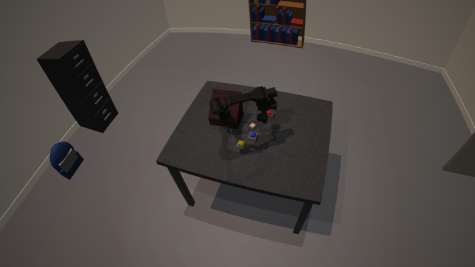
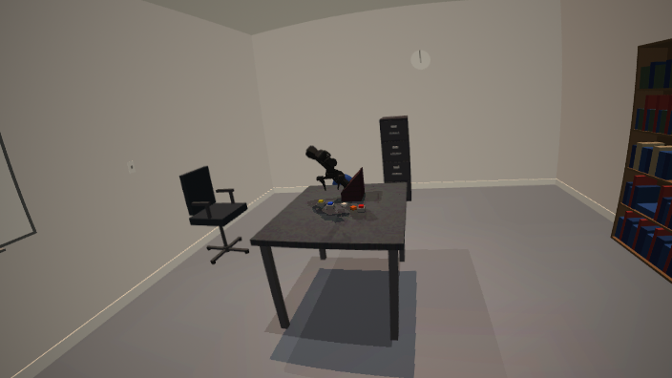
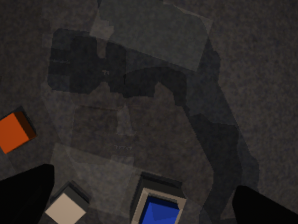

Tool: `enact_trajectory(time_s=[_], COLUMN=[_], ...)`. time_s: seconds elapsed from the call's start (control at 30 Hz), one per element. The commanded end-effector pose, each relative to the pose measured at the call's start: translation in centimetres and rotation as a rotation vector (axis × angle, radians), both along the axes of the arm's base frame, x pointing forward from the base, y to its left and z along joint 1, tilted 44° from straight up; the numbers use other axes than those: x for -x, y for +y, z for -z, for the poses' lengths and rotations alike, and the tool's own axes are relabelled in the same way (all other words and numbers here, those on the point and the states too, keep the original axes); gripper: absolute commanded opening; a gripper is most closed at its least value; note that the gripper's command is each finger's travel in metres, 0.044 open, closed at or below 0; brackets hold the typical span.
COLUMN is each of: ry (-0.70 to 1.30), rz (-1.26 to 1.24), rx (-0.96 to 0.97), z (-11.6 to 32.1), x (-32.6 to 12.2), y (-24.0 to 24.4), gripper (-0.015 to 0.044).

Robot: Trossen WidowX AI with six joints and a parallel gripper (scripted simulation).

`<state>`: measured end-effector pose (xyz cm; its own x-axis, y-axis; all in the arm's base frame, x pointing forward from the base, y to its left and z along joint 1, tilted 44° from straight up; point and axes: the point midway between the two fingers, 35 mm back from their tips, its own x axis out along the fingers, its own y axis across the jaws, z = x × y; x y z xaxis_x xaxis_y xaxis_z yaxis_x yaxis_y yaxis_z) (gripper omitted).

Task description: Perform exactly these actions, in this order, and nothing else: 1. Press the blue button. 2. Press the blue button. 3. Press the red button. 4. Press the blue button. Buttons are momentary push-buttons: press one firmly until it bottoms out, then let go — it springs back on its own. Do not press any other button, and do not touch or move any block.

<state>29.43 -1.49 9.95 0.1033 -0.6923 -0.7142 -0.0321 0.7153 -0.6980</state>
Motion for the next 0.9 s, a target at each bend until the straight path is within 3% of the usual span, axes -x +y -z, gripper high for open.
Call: enact_trajectory(time_s=[0.0,0.37,0.57,0.87], ry=[0.013,0.014,0.013,0.013], rz=[0.231,0.269,0.268,0.269], rx=[-0.01,-0.01,-0.008,-0.007], z=[-0.7,-0.8,3.4,3.6], x=[6.6,7.6,8.2,8.2], y=[-3.5,-4.0,-8.1,-8.3], gripper=[0.04,0.04,0.0243,0.002])
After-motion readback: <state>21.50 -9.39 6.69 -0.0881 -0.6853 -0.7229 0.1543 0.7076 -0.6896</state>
